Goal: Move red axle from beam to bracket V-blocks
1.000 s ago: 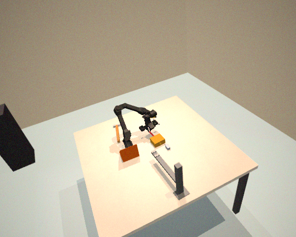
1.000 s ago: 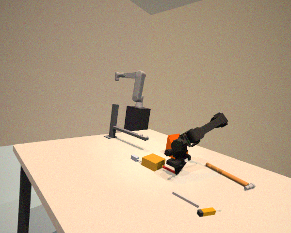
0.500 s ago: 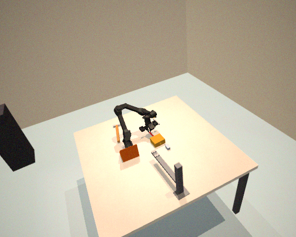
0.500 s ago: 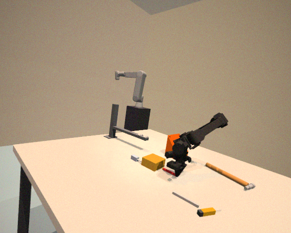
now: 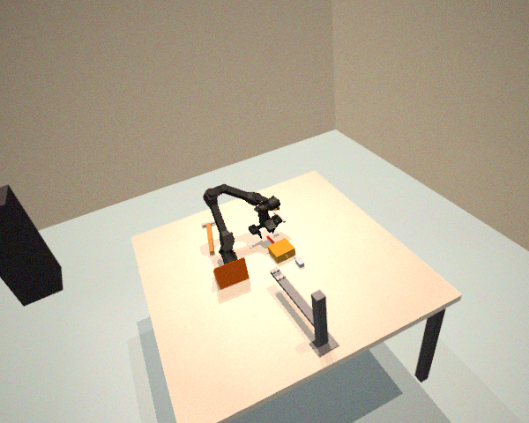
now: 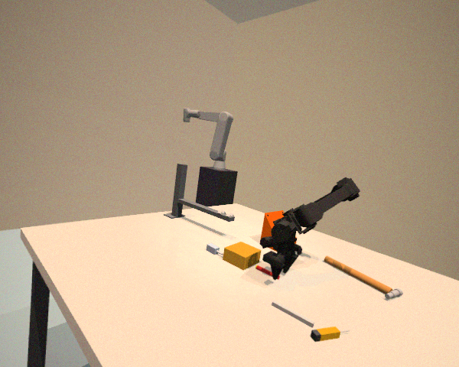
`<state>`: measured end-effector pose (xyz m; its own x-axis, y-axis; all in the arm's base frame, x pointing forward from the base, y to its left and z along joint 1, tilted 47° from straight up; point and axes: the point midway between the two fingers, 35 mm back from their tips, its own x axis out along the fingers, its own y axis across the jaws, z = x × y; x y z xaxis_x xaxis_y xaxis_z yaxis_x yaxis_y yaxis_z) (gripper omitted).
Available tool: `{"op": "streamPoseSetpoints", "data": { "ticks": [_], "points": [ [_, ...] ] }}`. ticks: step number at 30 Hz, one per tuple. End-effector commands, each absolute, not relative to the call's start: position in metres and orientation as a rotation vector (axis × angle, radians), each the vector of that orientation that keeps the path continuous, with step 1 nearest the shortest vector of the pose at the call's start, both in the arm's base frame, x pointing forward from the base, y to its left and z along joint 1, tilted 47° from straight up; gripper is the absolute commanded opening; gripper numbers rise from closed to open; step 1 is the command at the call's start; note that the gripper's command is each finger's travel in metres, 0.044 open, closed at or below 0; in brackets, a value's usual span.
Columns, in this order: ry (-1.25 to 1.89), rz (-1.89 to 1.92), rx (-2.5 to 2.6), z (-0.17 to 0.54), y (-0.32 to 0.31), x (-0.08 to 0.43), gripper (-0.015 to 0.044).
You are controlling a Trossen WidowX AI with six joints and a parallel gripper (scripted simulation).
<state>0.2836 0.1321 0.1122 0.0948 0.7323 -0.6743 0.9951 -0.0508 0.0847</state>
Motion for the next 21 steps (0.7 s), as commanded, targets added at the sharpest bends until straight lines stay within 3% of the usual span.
{"op": "streamPoseSetpoints", "data": {
  "ticks": [1, 21],
  "points": [
    [1.685, -0.626, 1.839, 0.119, 0.126, 0.284, 0.0440],
    [1.683, -0.630, 1.836, 0.136, 0.086, 0.282, 0.0440]
  ]
}}
